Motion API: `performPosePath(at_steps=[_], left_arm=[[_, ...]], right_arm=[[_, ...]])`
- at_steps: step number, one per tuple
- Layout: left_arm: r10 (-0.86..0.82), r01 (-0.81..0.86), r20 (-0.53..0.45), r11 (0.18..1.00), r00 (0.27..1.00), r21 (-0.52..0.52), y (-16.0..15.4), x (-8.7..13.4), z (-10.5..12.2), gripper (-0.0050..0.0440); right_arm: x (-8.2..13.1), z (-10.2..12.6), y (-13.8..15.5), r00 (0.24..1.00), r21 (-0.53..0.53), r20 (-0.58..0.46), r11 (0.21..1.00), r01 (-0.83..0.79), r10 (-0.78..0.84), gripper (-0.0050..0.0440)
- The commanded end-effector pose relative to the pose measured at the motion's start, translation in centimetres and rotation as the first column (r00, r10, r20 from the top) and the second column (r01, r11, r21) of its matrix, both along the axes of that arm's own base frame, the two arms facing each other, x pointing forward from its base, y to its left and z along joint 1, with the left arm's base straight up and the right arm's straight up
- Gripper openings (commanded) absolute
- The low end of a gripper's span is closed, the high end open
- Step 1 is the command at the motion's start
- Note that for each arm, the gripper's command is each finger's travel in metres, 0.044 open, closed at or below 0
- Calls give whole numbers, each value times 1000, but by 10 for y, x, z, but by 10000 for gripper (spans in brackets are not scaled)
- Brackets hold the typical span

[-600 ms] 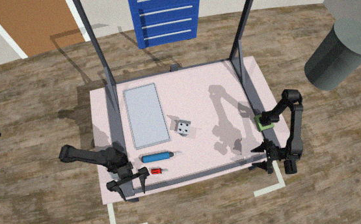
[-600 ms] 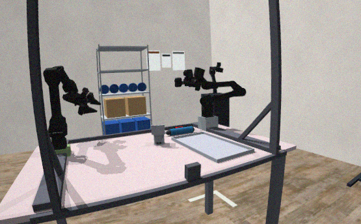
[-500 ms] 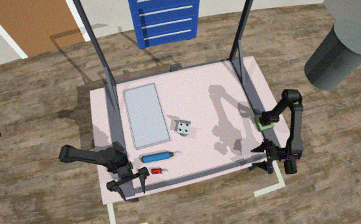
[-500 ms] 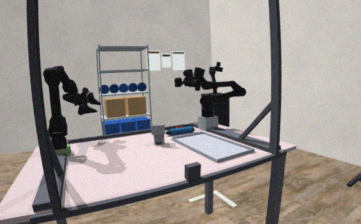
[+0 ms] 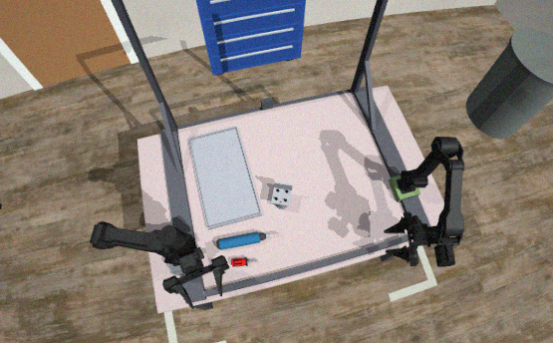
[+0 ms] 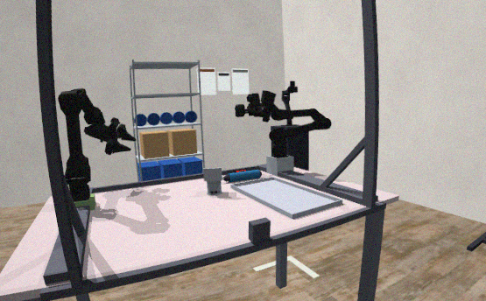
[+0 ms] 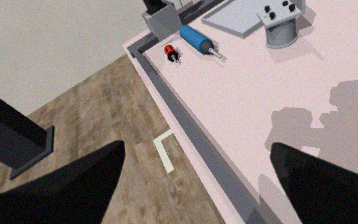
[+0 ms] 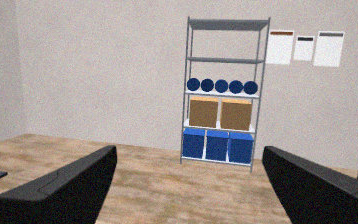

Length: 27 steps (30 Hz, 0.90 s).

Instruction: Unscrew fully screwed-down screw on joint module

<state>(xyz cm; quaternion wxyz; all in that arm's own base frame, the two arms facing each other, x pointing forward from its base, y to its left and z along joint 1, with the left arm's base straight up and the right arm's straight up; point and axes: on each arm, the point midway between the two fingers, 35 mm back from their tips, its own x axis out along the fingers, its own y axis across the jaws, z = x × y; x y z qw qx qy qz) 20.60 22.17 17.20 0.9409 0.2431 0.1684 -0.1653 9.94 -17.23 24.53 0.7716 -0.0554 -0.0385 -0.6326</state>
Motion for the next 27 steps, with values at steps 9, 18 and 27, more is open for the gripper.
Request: performPosePath(at_steps=[9, 18, 27], left_arm=[[15, -15, -1, 1000, 1000, 3, -18, 11, 4, 400], [35, -35, -8, 999, 999, -26, -38, 24, 0, 400], [60, -61, -16, 996, 998, -64, -64, 40, -4, 400]], right_arm=[[54, -4, 14, 917, 9, -320, 969, -247, 237, 305], [106, -30, 44, 637, 100, -621, 852, -513, 457, 305], [147, -72, 98, 146, 291, -805, 598, -747, 575, 305]])
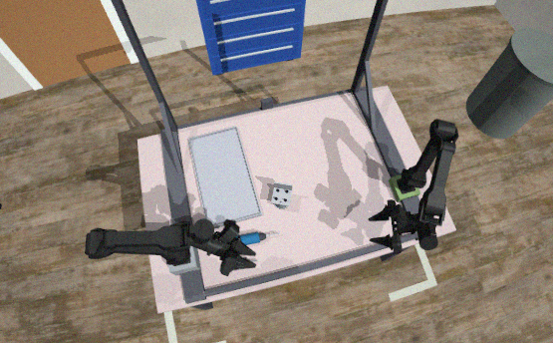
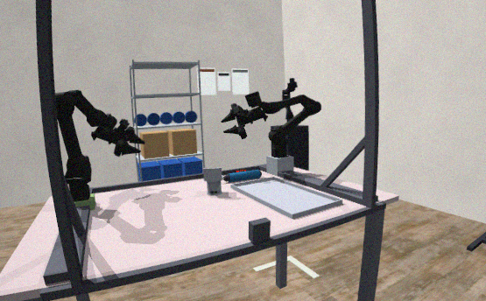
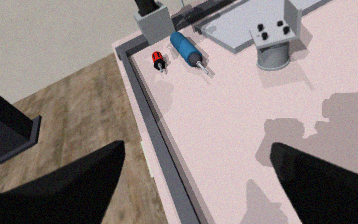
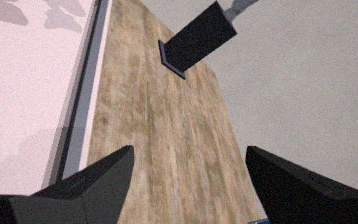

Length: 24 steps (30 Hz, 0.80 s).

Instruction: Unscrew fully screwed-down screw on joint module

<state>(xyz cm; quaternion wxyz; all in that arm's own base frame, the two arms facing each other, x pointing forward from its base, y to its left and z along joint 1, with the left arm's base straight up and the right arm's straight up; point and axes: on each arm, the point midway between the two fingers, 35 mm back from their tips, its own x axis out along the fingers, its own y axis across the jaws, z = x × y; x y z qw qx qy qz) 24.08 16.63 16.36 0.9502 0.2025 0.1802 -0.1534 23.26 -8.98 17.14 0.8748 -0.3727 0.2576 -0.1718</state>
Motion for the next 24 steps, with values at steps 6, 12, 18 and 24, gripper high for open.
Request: performPosePath(at_steps=[6, 12, 18, 24], left_arm=[[28, -28, 8, 1000, 1000, -10, -21, 13, 2, 400], [51, -51, 0, 998, 999, -45, -45, 29, -2, 400], [74, -74, -9, 994, 997, -82, -70, 44, -6, 400], [90, -92, -25, 989, 996, -113, -87, 56, -12, 400]], right_arm=[[23, -19, 43, 925, 4, -217, 948, -317, 310, 305], [21, -55, 88, 693, 78, -449, 798, -598, 564, 305], [9, -85, 116, 395, 158, -641, 616, -772, 659, 305], [0, -102, 124, 194, 200, -753, 498, -844, 629, 305]])
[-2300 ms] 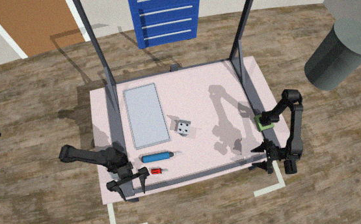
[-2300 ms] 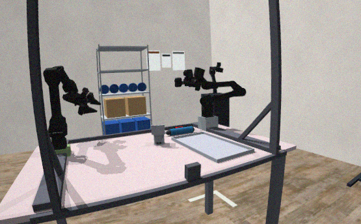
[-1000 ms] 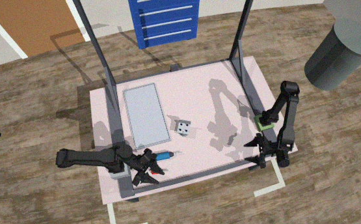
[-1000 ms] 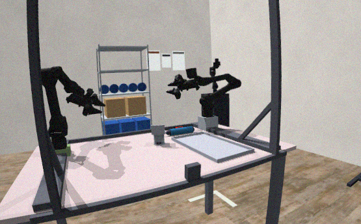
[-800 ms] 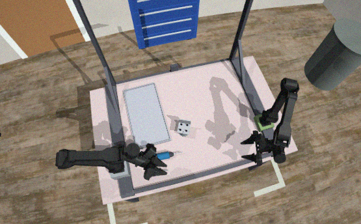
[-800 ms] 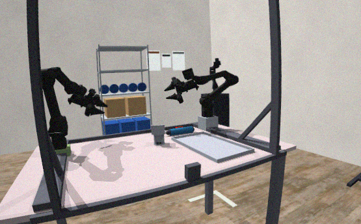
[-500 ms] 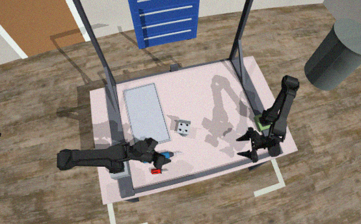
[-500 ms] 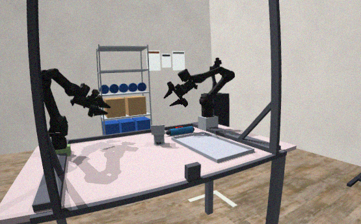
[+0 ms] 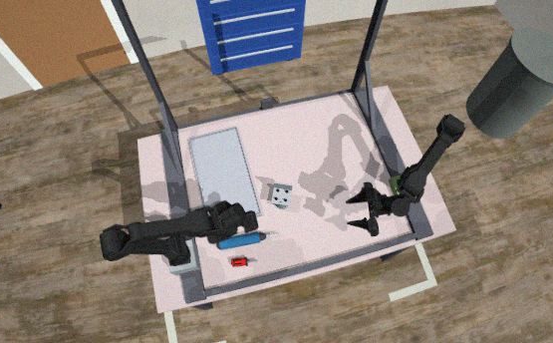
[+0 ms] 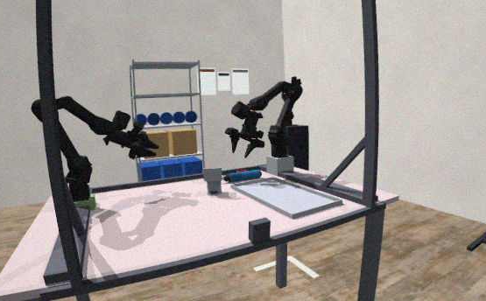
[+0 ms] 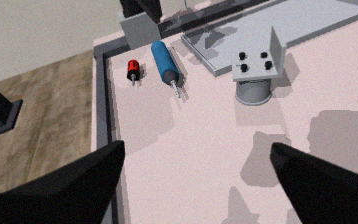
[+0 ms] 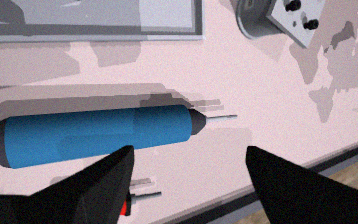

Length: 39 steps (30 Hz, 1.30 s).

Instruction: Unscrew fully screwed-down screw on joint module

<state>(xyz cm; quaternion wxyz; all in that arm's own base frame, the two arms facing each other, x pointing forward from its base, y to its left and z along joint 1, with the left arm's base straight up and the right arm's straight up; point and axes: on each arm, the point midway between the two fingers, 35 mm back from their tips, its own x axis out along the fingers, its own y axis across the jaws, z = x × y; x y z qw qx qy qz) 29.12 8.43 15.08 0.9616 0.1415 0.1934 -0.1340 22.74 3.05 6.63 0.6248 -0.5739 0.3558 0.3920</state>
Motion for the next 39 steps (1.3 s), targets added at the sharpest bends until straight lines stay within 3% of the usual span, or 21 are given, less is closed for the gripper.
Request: performPosePath(at_steps=[1, 7, 14, 16, 19, 26, 30, 39], left_arm=[[29, -29, 8, 1000, 1000, -11, -9, 9, 1, 400], [53, -53, -11, 997, 999, -51, -35, 25, -6, 400], [81, -82, -13, 992, 997, -91, -65, 47, -6, 400], [81, -82, -13, 992, 997, -91, -65, 47, -6, 400], [96, -96, -9, 989, 995, -114, -81, 59, -4, 400], [130, -133, -28, 976, 991, -172, -121, 84, -10, 400], [145, -150, -38, 969, 989, -198, -140, 95, -13, 400], [158, -164, -46, 962, 986, -220, -156, 105, -15, 400]], right_arm=[[3, 0, 5, 992, -71, -60, 991, -111, 107, 305], [-3, -17, 11, 918, -198, -232, 909, -367, 320, 305], [-2, -32, 17, 751, -278, -415, 715, -642, 513, 305], [-2, -32, 17, 751, -278, -415, 715, -642, 513, 305], [0, -40, 20, 635, -290, -509, 578, -762, 581, 305], [0, -57, 27, 306, -210, -714, 224, -952, 630, 305], [-2, -63, 28, 152, -136, -785, 72, -988, 601, 305], [-8, -70, 27, 30, -58, -830, -32, -998, 557, 305]])
